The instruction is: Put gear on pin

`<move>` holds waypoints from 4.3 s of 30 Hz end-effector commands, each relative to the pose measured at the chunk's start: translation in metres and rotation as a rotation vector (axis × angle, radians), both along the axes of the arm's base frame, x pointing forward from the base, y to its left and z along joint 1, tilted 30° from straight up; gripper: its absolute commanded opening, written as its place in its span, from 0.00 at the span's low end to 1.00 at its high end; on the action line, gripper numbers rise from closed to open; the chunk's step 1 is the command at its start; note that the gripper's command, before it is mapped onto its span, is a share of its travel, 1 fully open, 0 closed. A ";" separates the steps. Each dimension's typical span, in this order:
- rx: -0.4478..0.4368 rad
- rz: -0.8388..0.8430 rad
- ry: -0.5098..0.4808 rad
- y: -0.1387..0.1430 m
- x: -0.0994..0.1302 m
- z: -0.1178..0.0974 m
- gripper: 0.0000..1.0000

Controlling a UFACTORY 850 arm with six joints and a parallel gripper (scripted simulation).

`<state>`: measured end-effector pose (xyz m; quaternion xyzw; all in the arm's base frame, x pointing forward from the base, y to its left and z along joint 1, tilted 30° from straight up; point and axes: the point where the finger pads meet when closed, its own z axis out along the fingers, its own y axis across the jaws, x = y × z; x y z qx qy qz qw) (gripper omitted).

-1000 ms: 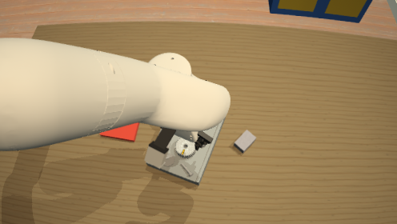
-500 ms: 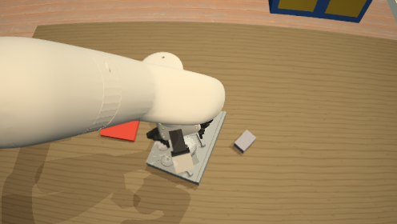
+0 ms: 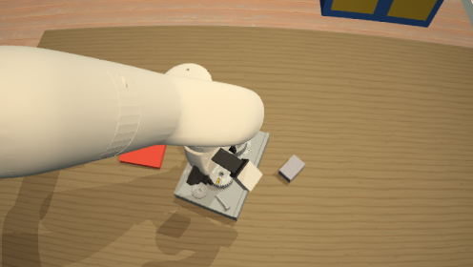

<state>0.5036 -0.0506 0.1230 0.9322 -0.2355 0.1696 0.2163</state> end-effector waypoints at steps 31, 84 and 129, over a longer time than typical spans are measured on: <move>-0.034 0.195 0.216 0.000 0.001 0.001 0.93; -0.034 0.195 0.216 -0.017 0.006 -0.030 0.93; -0.034 0.195 0.216 -0.020 0.007 -0.036 0.93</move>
